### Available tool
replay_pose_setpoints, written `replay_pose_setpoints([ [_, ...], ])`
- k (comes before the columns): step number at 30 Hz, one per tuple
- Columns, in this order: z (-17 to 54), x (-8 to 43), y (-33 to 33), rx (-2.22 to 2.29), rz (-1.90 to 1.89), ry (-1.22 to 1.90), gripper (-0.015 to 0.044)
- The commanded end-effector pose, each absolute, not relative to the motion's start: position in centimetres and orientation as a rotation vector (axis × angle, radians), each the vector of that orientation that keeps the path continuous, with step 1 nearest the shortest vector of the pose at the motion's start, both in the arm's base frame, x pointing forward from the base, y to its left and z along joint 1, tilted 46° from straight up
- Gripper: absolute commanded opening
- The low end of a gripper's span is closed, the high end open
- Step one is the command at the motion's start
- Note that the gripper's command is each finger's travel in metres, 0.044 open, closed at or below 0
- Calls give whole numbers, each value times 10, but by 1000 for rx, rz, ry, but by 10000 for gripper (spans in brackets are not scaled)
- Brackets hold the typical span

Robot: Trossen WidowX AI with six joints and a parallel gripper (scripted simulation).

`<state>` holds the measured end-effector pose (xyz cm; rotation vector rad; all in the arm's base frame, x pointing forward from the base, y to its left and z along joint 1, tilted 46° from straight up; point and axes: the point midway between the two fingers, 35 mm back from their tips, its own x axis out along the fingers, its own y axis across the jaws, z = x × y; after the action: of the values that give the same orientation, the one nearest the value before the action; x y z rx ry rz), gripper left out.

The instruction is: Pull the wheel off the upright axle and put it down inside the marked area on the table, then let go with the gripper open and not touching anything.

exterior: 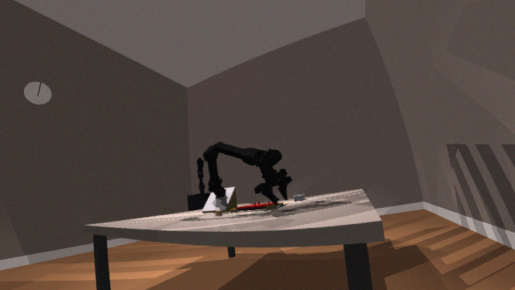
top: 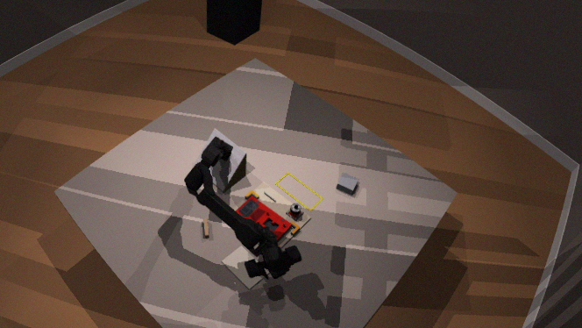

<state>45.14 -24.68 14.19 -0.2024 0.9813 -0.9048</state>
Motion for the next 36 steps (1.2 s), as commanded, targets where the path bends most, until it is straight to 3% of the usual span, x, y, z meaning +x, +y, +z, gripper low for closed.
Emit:
replay_pose_setpoints([
  [1, 113, 452, -212, -198, -862, 1063, 300],
  [13, 46, 432, -98, -279, -754, 1303, 300],
  [23, 8, 380, -8, -477, -719, 1492, 300],
  [36, 2, 365, 6, -516, -720, 1513, 300],
])
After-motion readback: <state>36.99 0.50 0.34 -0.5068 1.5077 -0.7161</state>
